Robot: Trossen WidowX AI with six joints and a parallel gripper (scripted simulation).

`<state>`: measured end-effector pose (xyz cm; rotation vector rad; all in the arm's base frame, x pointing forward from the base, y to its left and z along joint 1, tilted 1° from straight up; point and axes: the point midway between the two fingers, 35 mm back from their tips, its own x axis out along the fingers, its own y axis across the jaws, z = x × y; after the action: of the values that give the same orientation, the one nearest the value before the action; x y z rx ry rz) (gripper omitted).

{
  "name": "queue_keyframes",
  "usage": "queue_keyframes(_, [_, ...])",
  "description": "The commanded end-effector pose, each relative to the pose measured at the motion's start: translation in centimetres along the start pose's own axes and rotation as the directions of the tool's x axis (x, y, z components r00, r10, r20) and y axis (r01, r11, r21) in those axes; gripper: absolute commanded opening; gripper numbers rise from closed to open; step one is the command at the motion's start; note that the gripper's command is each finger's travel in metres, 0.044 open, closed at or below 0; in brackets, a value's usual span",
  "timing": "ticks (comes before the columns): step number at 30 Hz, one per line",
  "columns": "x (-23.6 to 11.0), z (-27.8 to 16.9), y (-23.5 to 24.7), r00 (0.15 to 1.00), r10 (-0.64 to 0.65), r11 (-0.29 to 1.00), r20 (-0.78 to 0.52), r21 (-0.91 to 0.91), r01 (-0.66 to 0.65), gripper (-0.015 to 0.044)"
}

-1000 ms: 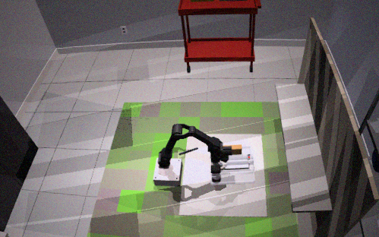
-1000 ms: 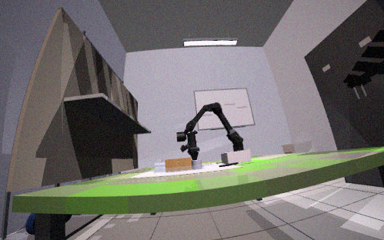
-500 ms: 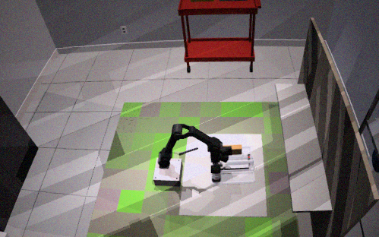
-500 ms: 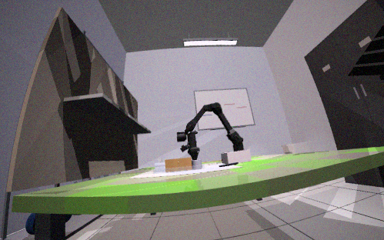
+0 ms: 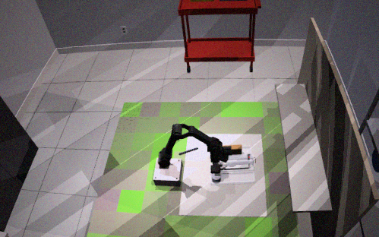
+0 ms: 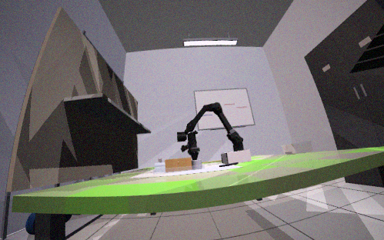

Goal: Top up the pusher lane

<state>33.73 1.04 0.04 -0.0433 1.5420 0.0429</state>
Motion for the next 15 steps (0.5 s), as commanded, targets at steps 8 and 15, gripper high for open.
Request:
queue_keyframes(8, [-0.02,0.11,-0.08,1.0,-0.005,1.0,0.015,0.004,0.004,0.0])
queue_keyframes(15, [-0.01,-0.01,-0.08,1.0,-0.005,1.0,0.015,0.004,0.004,0.0])
